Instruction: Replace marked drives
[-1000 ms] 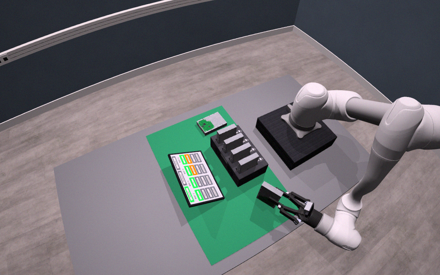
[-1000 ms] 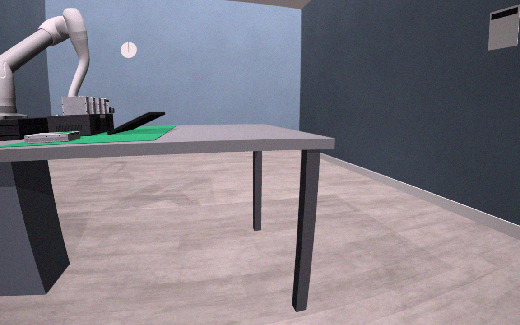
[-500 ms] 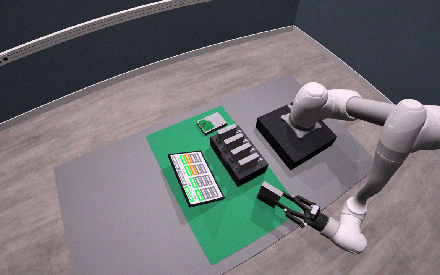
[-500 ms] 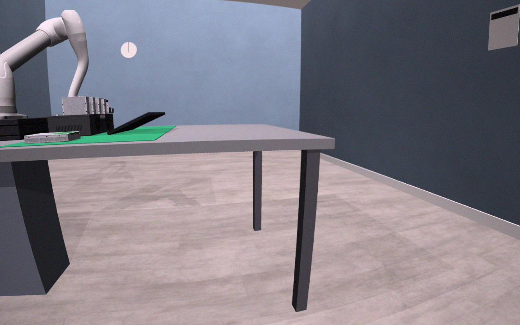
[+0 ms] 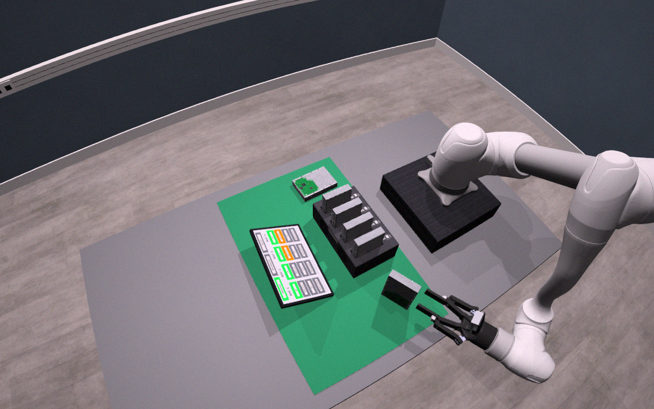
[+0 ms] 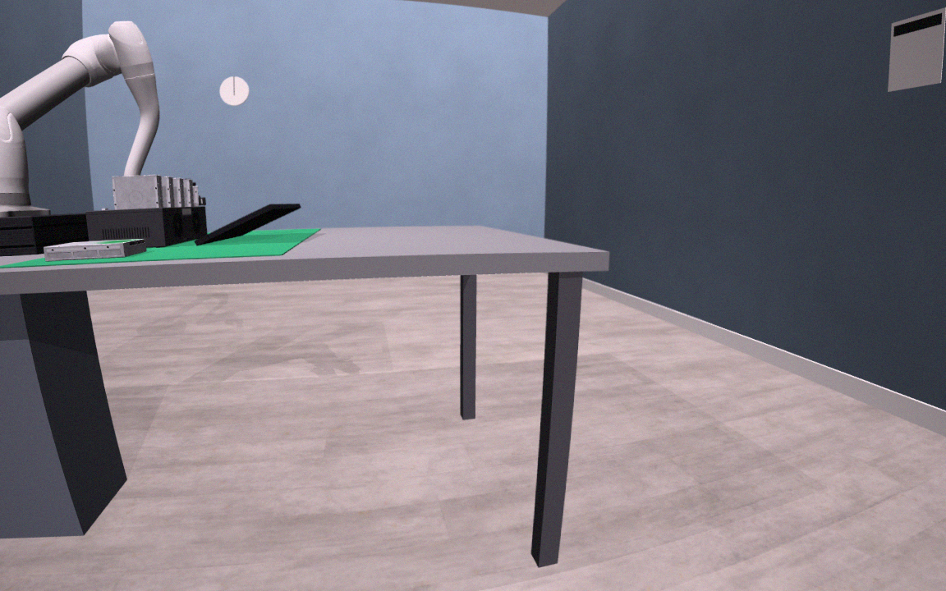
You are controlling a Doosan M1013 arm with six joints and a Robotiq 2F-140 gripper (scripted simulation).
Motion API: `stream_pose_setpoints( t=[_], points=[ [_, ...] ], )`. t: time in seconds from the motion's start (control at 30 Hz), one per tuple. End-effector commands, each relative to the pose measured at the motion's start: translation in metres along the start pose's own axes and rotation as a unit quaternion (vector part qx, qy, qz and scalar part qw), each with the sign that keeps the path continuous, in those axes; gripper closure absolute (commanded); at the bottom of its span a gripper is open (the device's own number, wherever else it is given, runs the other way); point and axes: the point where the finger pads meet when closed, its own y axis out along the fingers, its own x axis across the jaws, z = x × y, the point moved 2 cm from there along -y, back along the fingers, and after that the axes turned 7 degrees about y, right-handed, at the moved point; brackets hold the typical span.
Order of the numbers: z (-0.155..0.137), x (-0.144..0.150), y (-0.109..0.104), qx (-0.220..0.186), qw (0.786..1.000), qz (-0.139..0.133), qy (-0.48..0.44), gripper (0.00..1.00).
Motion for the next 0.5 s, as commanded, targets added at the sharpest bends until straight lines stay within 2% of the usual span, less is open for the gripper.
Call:
stream_pose_setpoints(
  t=[0.0,0.47],
  points=[
    [0.0006,-0.0003,-0.0053,0.0,1.0,0.0,0.0,0.6],
    [0.0006,-0.0003,-0.0121,0.0,1.0,0.0,0.0,0.6]
  ],
)
